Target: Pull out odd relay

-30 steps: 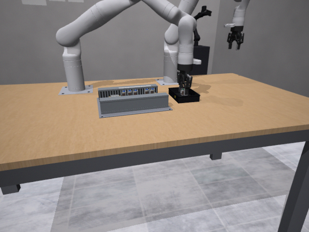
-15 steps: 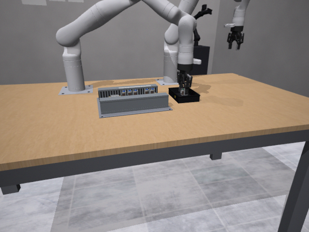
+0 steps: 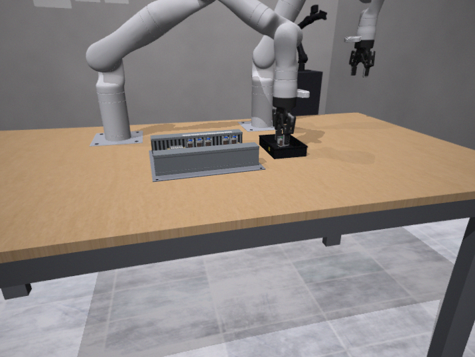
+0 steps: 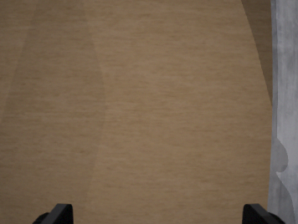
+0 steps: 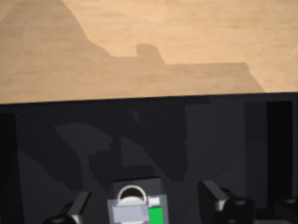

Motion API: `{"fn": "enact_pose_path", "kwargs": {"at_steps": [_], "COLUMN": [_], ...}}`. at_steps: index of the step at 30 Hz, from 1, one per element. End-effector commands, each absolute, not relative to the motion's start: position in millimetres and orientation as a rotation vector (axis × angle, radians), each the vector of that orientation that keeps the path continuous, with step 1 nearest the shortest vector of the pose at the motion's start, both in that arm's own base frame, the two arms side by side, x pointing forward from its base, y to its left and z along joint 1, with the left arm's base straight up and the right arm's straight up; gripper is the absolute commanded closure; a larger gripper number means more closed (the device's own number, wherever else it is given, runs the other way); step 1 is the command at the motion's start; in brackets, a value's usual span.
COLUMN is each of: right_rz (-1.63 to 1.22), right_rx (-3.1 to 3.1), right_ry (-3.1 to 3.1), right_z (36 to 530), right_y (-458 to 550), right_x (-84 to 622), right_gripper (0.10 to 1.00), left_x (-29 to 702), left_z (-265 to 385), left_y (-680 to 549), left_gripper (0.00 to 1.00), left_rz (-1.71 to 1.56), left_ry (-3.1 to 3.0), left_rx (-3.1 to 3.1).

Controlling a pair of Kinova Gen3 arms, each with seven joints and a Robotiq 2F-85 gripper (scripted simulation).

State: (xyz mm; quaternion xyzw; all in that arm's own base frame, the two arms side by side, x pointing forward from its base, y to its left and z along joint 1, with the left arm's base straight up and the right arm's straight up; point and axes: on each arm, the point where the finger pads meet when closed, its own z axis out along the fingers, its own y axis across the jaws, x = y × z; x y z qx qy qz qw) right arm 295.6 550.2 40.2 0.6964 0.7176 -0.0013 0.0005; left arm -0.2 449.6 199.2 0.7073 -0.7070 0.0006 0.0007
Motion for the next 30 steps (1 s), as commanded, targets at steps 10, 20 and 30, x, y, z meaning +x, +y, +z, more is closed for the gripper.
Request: {"fn": "enact_pose_path", "kwargs": {"at_steps": [10, 20, 30], "right_rz": [0.0, 0.0, 0.0], "right_rx": [2.188, 2.188, 2.188], "right_ry": [2.254, 2.254, 2.254], "right_z": [45, 50, 54], "right_y": [551, 551, 551], "right_x": [296, 296, 296], "right_gripper": [0.448, 0.448, 0.448], "left_x": [0, 0, 0], "left_z": [200, 200, 200], "left_y": [450, 450, 450], "left_gripper": [0.001, 0.001, 0.001], "left_rz": [0.0, 0.0, 0.0], "left_ry": [-2.221, -2.221, -2.221], "left_rx": [2.222, 2.222, 2.222]}}
